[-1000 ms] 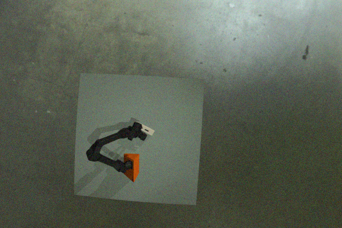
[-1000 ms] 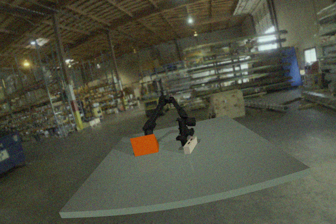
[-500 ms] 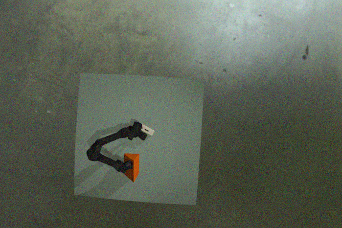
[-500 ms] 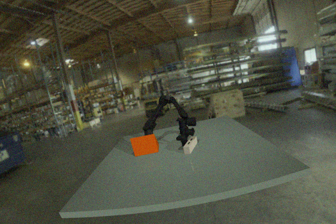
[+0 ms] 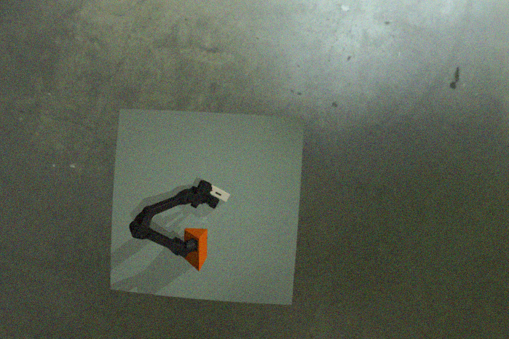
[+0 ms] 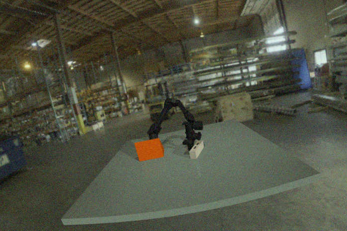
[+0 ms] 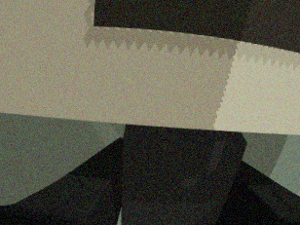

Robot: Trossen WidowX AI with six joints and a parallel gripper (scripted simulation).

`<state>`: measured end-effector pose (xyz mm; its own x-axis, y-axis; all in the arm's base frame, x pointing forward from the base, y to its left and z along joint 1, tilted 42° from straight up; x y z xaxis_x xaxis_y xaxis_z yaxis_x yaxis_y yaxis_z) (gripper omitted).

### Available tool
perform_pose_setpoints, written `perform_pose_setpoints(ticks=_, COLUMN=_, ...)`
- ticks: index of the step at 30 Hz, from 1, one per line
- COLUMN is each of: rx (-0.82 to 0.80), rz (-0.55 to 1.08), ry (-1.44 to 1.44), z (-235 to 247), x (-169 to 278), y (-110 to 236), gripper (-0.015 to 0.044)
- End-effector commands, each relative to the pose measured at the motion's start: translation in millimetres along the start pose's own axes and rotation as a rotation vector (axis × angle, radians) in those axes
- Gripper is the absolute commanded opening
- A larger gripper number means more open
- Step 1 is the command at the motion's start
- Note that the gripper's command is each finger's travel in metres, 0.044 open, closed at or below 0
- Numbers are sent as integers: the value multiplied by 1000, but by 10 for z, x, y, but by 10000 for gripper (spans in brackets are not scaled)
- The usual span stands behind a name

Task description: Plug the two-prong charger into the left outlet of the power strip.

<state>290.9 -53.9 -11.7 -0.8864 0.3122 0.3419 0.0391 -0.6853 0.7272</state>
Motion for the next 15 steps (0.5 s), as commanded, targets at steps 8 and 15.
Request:
perform_pose_setpoints(ticks=8, rx=-3, rz=-5, ry=4, z=12, x=-29, y=8, gripper=0)
perform_pose_setpoints(ticks=15, rx=-3, rz=-5, ry=4, z=13, x=-52, y=10, gripper=0)
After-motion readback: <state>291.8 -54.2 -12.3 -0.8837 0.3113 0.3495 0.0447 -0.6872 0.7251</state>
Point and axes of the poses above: the point midway between the two fingers, 35 mm back from their tips, its own y axis back along the fingers, its own z axis across the jaws, x = y × z, the point moved 9 cm from there along y, back along the fingers, and after that the axes turned 1 degree about -y, right-handed, at the moved point
